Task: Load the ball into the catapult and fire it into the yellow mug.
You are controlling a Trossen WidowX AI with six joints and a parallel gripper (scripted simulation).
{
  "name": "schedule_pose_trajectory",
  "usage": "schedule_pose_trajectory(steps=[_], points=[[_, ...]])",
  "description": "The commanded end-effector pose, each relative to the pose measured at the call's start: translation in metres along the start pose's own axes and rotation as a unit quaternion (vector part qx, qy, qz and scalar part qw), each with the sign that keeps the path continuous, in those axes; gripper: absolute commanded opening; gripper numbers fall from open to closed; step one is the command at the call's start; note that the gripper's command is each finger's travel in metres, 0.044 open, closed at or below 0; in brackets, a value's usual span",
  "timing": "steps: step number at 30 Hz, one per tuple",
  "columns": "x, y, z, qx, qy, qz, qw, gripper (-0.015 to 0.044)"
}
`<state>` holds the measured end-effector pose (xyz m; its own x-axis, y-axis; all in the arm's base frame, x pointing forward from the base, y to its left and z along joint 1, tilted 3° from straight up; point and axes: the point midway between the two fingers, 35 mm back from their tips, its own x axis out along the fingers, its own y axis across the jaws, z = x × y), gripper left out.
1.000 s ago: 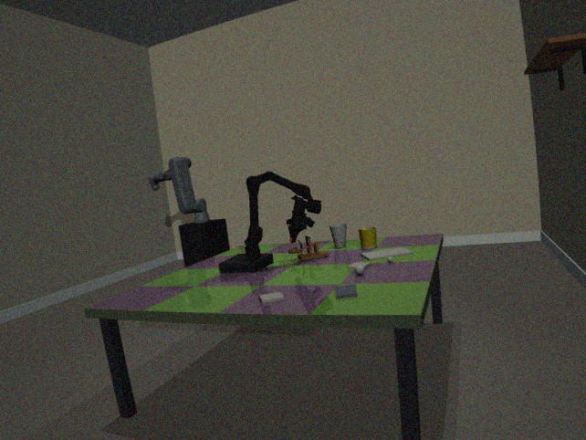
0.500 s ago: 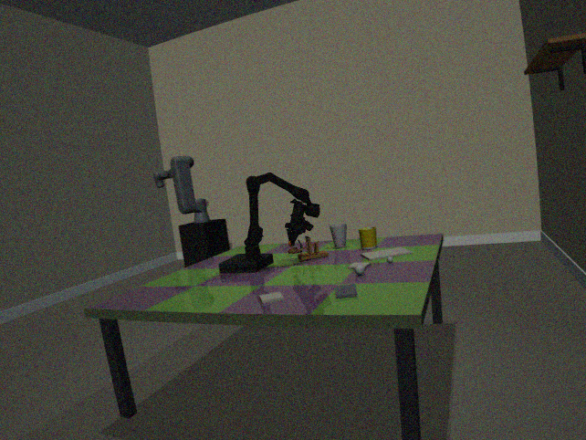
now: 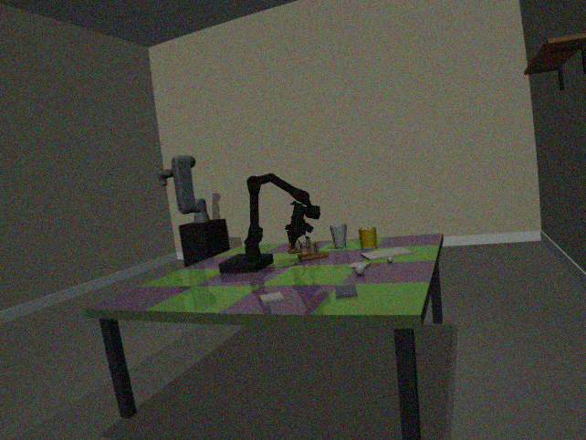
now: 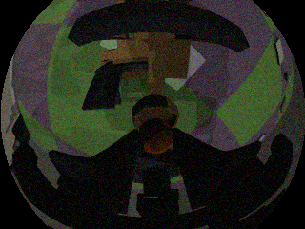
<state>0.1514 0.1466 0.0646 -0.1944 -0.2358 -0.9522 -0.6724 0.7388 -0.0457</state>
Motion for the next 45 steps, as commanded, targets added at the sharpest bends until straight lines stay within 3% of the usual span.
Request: schedule_pose_trajectory(steps=[1, 8, 15, 17, 20, 36, 45], points=[[0.0, 0.0, 0.0, 0.0, 0.0, 0.0, 1.0, 0.0079], [-0.003, 0.0, -0.001, 0.0, -0.003, 0.0, 1.0, 0.0263], [-0.102, 0.0, -0.041, -0.001, -0.092, 0.007, 0.996, 0.044], [-0.089, 0.0, -0.027, -0.003, -0.084, 0.004, 0.996, 0.044], [-0.102, 0.001, -0.003, -0.005, -0.124, 0.007, 0.992, 0.044], [-0.218, 0.005, 0.148, -0.019, -0.395, 0.016, 0.918, 0.044], [-0.282, 0.003, 0.202, -0.023, -0.51, 0.013, 0.86, 0.044]])
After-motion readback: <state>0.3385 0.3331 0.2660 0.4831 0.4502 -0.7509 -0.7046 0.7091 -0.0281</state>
